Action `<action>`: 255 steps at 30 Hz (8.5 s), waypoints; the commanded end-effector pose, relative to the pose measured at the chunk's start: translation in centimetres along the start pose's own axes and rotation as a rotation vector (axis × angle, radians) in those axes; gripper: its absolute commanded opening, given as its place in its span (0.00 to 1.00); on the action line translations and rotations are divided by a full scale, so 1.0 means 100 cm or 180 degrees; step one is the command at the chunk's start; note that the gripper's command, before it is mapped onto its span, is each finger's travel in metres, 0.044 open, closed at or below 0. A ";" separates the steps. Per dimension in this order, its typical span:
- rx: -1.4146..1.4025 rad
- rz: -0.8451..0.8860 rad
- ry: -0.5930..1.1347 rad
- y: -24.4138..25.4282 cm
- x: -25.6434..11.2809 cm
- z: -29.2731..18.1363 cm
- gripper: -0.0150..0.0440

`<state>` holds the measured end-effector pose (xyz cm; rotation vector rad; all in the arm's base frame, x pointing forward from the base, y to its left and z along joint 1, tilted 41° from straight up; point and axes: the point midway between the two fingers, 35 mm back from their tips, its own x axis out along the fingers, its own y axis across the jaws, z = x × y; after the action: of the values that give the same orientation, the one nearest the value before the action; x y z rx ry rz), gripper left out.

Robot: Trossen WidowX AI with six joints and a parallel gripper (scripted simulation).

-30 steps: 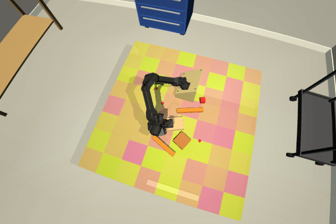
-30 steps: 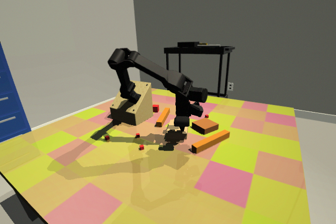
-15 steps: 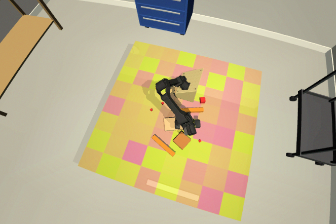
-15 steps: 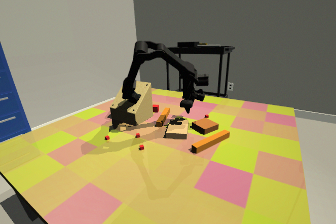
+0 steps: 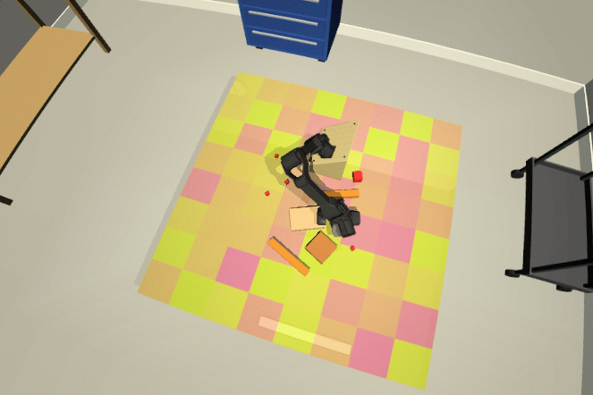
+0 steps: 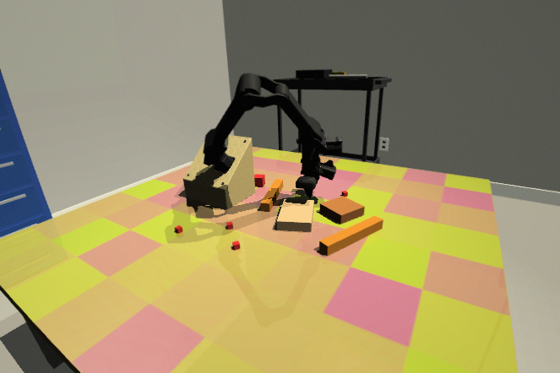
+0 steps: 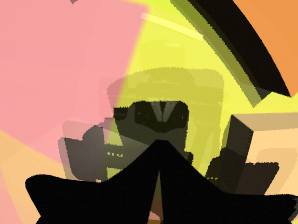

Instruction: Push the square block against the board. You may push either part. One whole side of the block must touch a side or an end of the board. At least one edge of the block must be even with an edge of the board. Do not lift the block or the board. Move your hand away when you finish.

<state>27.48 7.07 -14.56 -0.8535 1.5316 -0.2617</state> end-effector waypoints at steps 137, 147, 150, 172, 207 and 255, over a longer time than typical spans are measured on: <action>0.4243 -0.0004 -0.0020 -0.028 -0.043 -0.027 0.25; 0.4612 -0.0015 -0.0025 -0.031 0.010 -0.031 0.25; 0.4612 -0.0014 -0.0025 -0.033 0.010 -0.031 0.25; 0.4611 -0.0010 -0.0025 -0.054 0.010 -0.027 0.25; 0.4612 -0.0024 -0.0030 -0.089 0.010 -0.024 0.25; 0.4612 -0.0024 -0.0030 -0.089 0.010 -0.024 0.25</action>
<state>28.45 -0.36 -9.42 0.3085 0.9368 -1.1667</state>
